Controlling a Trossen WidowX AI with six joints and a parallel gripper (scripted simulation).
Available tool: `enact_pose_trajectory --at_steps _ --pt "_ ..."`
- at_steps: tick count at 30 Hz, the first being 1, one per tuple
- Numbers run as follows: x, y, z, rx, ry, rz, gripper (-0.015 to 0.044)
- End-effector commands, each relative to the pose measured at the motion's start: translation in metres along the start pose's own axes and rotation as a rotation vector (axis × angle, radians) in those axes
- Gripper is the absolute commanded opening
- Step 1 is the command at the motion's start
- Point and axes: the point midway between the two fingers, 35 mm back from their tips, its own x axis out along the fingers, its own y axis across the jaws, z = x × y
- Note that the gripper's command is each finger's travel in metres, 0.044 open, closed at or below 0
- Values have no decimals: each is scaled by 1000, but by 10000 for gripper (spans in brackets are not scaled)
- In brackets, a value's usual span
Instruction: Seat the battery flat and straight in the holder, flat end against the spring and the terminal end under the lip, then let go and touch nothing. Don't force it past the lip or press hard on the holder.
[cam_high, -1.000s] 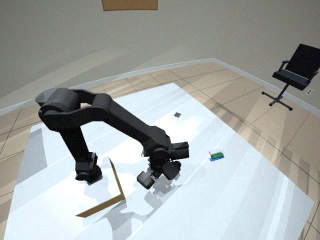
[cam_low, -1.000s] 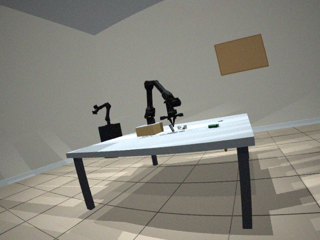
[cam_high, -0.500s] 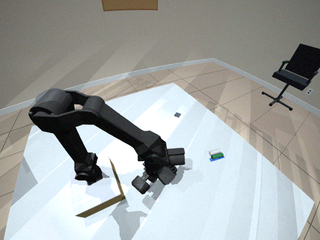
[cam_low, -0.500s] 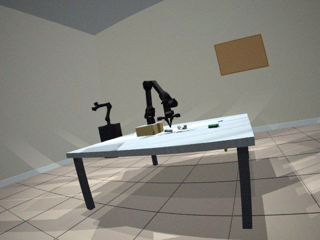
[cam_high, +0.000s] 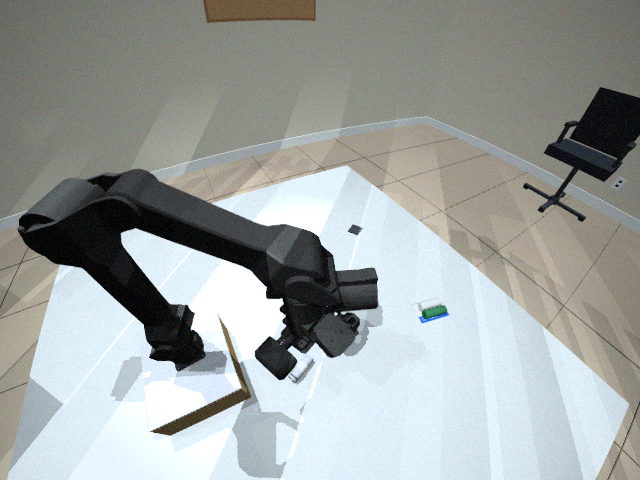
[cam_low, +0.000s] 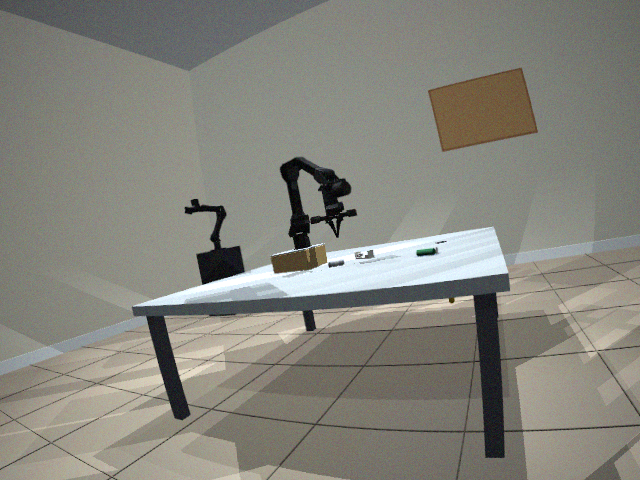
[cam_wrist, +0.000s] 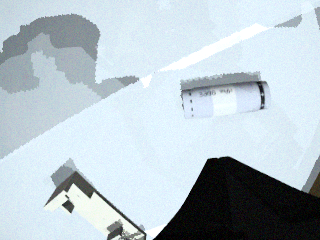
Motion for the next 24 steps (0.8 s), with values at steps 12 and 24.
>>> enact_pose_trajectory --at_steps 12,24 --pt "-3 -3 -2 -62 6 -6 53" --pt "43 -17 1 -1175 -1 -6 237"
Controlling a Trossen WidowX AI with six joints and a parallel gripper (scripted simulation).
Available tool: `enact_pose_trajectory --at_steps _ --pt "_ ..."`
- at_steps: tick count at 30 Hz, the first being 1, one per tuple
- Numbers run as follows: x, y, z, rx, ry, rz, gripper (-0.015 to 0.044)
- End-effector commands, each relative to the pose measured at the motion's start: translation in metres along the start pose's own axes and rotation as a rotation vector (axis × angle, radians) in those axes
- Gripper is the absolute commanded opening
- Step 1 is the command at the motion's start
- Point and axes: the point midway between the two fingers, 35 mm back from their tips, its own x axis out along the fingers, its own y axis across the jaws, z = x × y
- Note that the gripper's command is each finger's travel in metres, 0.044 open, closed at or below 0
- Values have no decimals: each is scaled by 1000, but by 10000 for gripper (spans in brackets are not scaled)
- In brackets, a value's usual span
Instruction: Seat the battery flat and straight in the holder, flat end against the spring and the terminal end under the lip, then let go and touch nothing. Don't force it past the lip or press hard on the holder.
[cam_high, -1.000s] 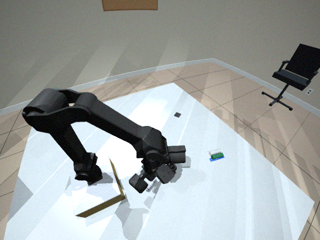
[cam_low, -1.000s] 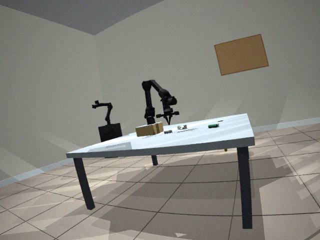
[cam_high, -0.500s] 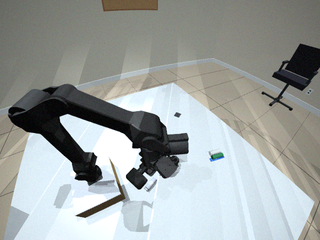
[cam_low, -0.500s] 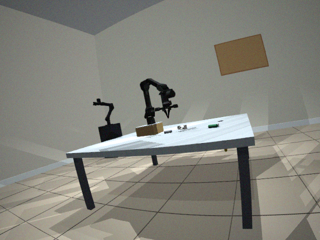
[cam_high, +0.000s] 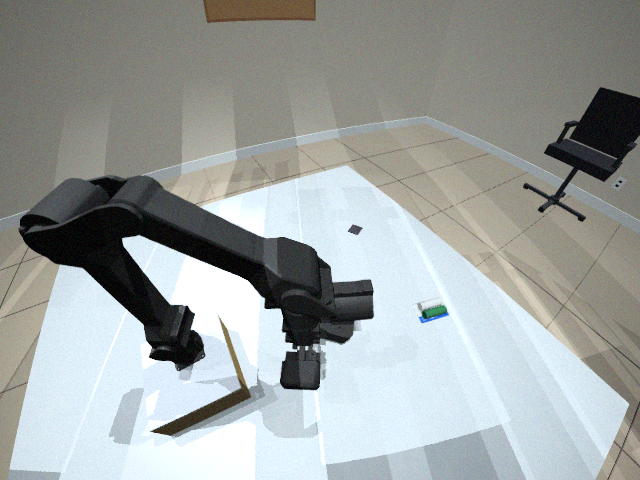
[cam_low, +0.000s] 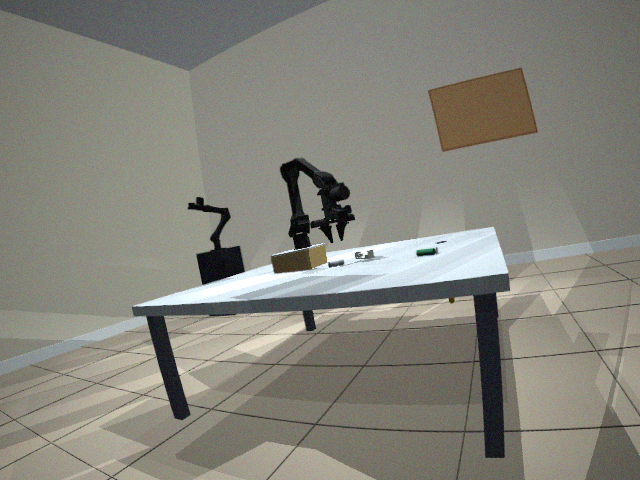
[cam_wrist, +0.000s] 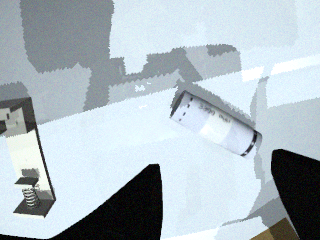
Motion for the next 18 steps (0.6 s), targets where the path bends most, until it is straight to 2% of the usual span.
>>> enact_pose_trajectory --at_steps 1,5,18 --pt "31 -10 -10 -635 20 -2 237" --pt "43 -14 -14 -945 21 2 237" --pt "44 -14 -14 -961 21 2 237"
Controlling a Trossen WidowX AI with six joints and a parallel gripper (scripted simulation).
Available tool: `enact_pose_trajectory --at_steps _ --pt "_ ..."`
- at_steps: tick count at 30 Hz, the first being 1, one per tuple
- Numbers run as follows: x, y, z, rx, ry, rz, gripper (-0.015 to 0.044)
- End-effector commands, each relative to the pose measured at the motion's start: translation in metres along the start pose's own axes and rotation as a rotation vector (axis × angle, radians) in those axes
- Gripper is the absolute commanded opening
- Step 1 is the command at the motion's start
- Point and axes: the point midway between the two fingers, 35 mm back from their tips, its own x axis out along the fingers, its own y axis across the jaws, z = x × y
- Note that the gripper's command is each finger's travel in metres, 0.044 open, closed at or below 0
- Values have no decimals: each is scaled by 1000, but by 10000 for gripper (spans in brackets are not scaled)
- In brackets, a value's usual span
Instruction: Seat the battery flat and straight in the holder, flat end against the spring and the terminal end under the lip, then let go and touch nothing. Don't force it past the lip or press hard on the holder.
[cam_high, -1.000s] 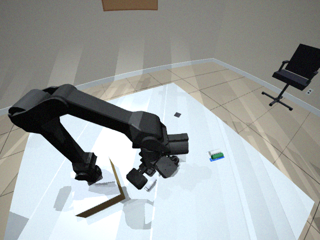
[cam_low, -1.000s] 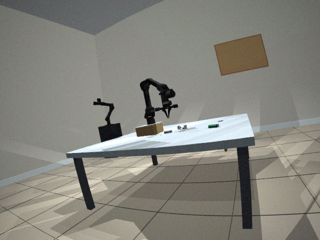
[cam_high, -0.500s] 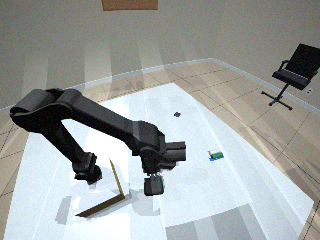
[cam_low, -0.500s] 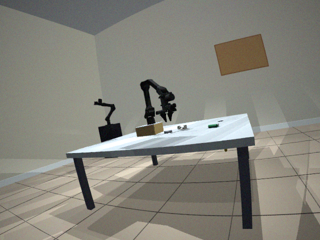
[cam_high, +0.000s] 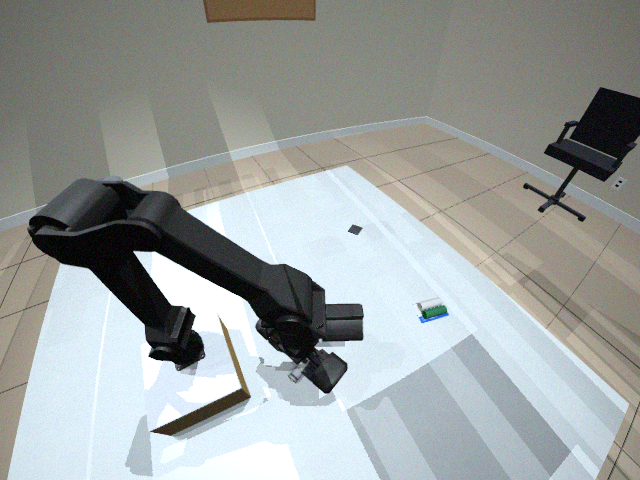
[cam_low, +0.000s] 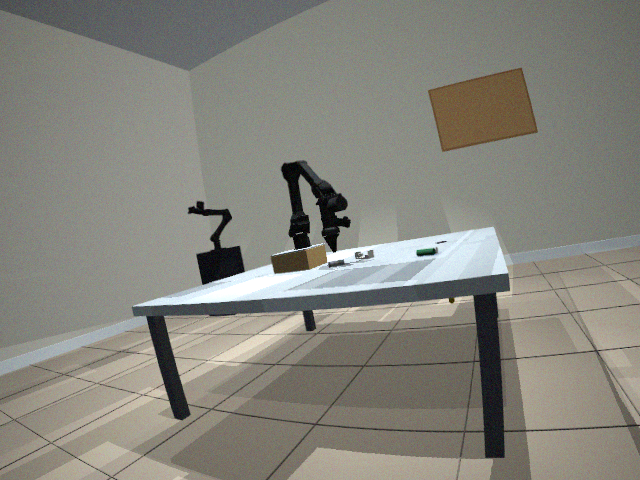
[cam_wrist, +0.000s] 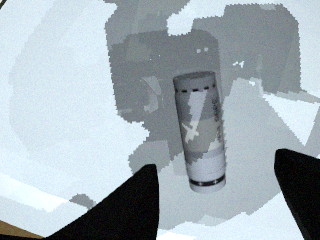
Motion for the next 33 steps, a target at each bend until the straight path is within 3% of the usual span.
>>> enact_pose_trajectory --at_steps 1,33 --pt "5 1 -3 -58 9 5 237" --pt "51 1 -4 -58 9 5 237"
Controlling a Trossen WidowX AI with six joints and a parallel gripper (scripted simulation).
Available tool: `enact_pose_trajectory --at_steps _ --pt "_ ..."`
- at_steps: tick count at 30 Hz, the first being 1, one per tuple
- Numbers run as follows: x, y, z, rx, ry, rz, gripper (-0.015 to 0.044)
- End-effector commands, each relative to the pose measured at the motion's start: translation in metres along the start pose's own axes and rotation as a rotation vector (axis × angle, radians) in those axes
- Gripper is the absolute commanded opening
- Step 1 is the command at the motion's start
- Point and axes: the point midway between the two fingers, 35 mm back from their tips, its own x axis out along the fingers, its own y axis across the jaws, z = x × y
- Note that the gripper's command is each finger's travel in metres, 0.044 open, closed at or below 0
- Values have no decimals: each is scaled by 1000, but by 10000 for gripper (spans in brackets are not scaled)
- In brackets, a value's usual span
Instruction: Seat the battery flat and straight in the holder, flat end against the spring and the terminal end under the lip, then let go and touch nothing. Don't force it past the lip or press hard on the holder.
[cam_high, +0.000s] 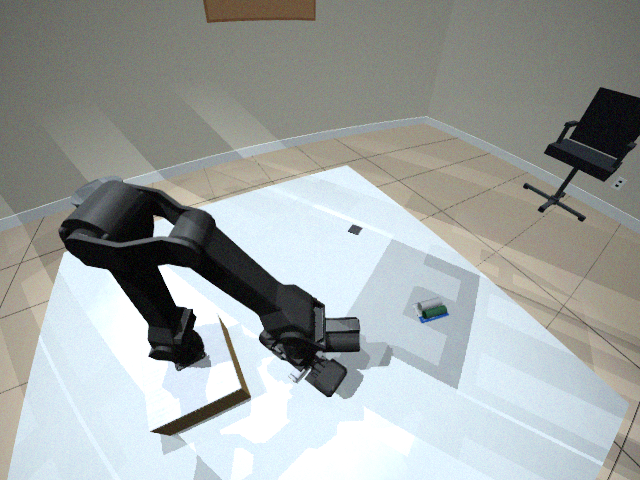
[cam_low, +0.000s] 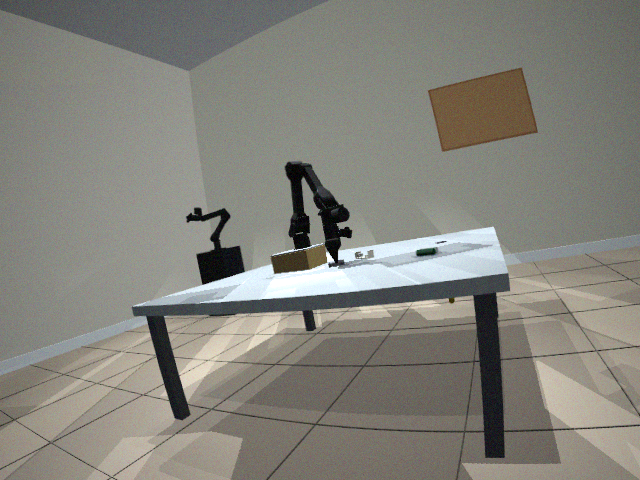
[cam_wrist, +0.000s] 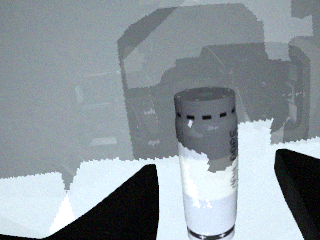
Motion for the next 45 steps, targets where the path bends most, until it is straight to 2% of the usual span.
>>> enact_pose_trajectory --at_steps 1,4,9,14,19,28,34,45 --pt "9 3 -3 -4 10 7 237" --pt "11 3 -3 -4 10 7 237" --pt "11 3 -3 -4 10 7 106" --pt "11 3 -3 -4 10 7 75" --pt "10 2 -2 -1 6 1 75" --pt "-36 2 -2 -3 8 5 75" --pt "-39 3 -2 -14 10 7 75" --pt "-49 25 44 -707 4 12 75"
